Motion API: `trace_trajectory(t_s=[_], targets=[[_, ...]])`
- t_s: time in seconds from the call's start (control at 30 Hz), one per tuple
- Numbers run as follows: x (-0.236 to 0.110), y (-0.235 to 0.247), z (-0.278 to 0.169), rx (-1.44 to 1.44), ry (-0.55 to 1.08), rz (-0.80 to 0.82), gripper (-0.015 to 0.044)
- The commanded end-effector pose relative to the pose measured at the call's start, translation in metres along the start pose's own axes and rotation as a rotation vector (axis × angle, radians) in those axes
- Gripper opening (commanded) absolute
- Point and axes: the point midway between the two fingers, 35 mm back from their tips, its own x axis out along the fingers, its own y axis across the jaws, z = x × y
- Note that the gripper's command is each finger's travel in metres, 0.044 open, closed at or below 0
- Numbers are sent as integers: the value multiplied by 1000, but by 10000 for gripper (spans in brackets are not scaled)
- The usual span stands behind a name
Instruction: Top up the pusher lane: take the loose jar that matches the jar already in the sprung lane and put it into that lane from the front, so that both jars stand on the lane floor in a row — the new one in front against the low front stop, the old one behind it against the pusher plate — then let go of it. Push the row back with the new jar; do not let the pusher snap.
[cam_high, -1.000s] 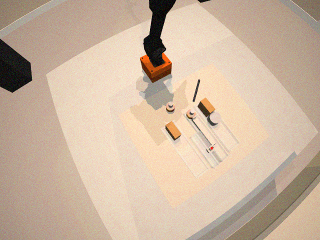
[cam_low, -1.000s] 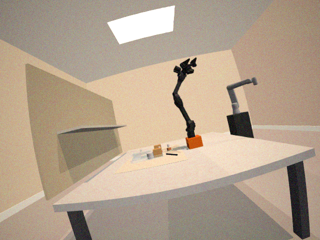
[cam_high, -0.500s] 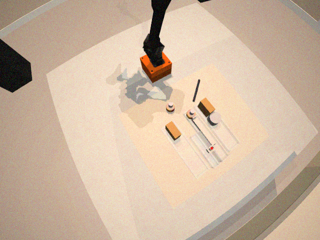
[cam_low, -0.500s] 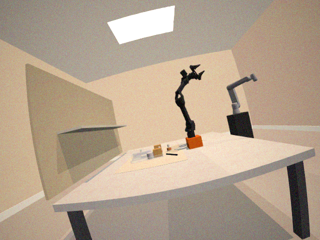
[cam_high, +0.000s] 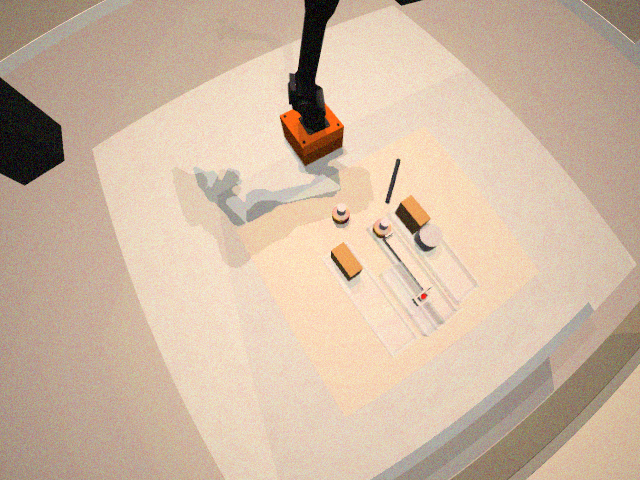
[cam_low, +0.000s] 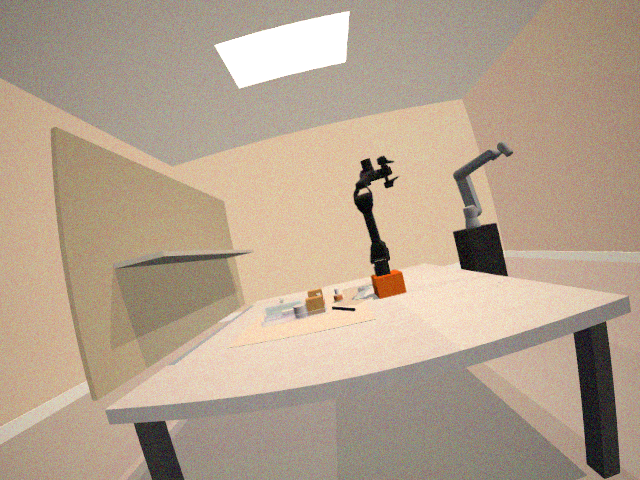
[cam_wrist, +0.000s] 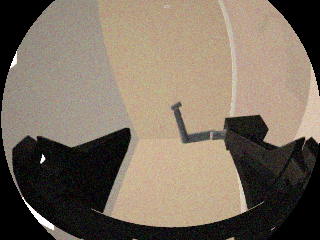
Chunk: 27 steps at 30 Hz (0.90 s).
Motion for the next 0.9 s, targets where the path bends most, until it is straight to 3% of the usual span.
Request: trace_trajectory(t_s=[0.0,0.2,0.33,0.6,0.87], targets=[[-18,-38,-48,-178,179,-75,440],[-44,-73,-88,-351,359,-119,440],[-80,-106,-123,-523,534,-145,440],[-181,-175,-177,-889,936,-119,440],[-301,-243,-189,-1267,1367,12,440]])
